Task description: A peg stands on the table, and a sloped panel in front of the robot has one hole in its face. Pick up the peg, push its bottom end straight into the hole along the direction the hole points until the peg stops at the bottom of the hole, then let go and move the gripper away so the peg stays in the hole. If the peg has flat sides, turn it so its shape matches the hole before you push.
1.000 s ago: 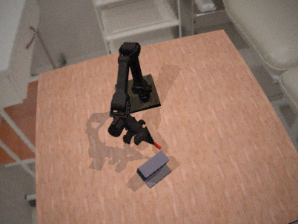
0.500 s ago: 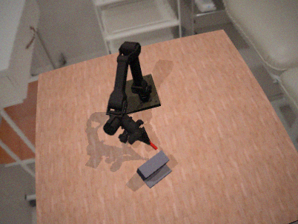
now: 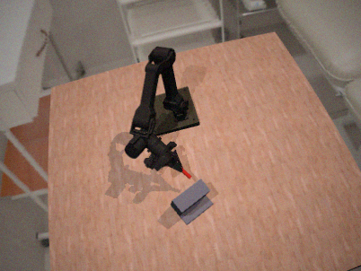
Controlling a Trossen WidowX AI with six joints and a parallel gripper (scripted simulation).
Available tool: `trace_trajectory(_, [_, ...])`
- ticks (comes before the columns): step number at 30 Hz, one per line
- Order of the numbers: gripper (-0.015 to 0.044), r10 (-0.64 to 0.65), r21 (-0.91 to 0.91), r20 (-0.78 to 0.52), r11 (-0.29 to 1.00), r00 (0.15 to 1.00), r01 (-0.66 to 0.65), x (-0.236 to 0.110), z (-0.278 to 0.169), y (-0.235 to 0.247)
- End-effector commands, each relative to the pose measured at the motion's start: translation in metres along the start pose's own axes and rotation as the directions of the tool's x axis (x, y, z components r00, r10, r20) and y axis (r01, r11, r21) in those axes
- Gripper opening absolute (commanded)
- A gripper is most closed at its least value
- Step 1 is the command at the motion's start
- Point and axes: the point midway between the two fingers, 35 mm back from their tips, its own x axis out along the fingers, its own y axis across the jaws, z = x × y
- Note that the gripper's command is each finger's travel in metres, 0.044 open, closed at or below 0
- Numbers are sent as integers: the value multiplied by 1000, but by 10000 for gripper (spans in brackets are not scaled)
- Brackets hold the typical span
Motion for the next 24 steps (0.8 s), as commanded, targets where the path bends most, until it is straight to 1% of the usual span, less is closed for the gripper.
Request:
trace_trajectory(1, [0,20,27,-4,999,1000,-19,-3,2,-3])
trace_trajectory(24, [0,132,99,8,986,991,-132,-24,17,-5])
